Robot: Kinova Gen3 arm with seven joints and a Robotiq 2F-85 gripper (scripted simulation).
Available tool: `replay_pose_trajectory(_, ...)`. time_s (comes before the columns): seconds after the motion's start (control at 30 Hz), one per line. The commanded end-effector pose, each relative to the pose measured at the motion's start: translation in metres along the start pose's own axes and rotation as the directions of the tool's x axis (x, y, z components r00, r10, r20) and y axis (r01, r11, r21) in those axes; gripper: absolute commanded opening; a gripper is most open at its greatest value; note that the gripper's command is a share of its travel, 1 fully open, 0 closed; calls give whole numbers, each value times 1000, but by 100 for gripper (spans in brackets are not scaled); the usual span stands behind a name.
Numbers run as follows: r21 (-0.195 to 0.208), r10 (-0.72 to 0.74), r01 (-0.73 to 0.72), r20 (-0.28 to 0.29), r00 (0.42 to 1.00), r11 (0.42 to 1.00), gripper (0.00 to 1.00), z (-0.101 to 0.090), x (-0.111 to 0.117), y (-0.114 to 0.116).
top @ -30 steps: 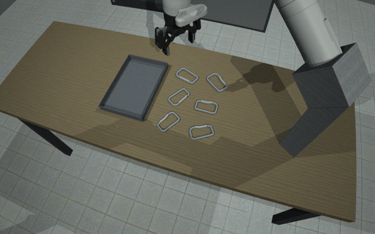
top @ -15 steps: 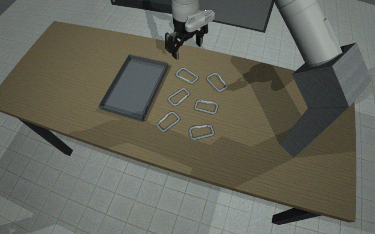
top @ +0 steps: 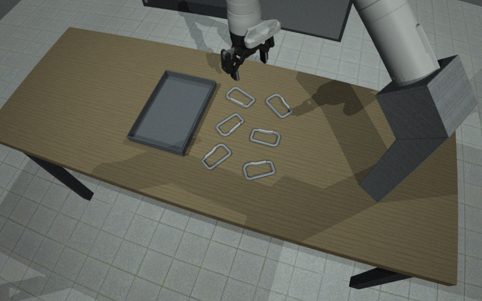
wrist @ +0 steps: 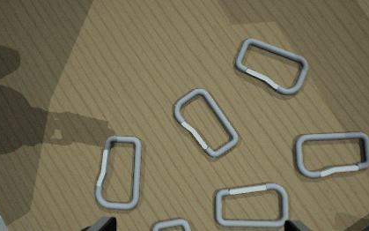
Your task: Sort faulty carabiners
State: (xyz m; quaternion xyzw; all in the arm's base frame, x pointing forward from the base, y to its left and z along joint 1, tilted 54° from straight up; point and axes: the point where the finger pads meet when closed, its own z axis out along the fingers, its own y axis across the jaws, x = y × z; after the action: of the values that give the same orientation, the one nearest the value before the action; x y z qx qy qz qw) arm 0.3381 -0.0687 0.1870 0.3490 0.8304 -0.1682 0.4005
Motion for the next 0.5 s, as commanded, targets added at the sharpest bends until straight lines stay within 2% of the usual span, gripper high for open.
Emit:
replay_pose_trajectory(0.0,-45,14,-13,24,1000,999,100,34,0,-26)
replay_pose_trajectory(0.33,-45,14,-13,24,1000,999,100,34,0,-26)
replay_pose_trajectory(0.37,1,9,-9,-5,1000,1000,100,70,2,-54)
replay_pose_trajectory(0.47,1,9,-9,-5,1000,1000,100,70,2,-54)
